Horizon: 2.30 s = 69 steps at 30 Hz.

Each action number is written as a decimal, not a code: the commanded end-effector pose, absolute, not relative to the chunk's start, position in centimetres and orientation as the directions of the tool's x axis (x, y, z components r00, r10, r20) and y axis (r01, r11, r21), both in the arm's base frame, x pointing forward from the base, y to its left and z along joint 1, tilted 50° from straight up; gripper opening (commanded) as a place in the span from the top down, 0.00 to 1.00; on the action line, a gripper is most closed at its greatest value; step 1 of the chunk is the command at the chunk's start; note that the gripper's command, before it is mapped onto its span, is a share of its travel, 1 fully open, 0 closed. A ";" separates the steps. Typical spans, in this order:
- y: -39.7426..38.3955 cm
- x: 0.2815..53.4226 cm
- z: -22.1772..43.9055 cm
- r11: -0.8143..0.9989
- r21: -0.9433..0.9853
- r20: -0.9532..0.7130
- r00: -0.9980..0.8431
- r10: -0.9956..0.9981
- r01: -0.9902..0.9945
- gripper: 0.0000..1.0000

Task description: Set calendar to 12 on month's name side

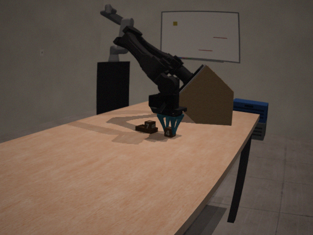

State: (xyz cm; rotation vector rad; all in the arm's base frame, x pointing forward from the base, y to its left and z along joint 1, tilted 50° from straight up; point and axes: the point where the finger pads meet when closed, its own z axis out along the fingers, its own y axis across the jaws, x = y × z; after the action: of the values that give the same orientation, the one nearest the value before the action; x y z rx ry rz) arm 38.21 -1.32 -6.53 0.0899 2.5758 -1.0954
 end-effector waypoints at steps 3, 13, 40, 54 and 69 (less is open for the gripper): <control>-0.2 38.7 -5.7 0.711 -0.678 -0.358 -0.929 -0.099 0.186 0.73; -0.4 38.1 -5.9 0.708 -0.685 -0.344 -0.933 -0.104 0.173 0.73; -0.5 38.0 -5.9 0.707 -0.686 -0.342 -0.934 -0.104 0.172 0.73; -0.6 37.8 -6.0 0.707 -0.686 -0.341 -0.934 -0.107 0.169 0.73; -0.6 37.7 -6.0 0.707 -0.687 -0.338 -0.935 -0.107 0.168 0.73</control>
State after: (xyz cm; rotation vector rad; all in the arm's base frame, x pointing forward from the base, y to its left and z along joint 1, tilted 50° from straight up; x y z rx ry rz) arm 37.87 -1.43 -6.66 0.0762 2.5787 -1.0988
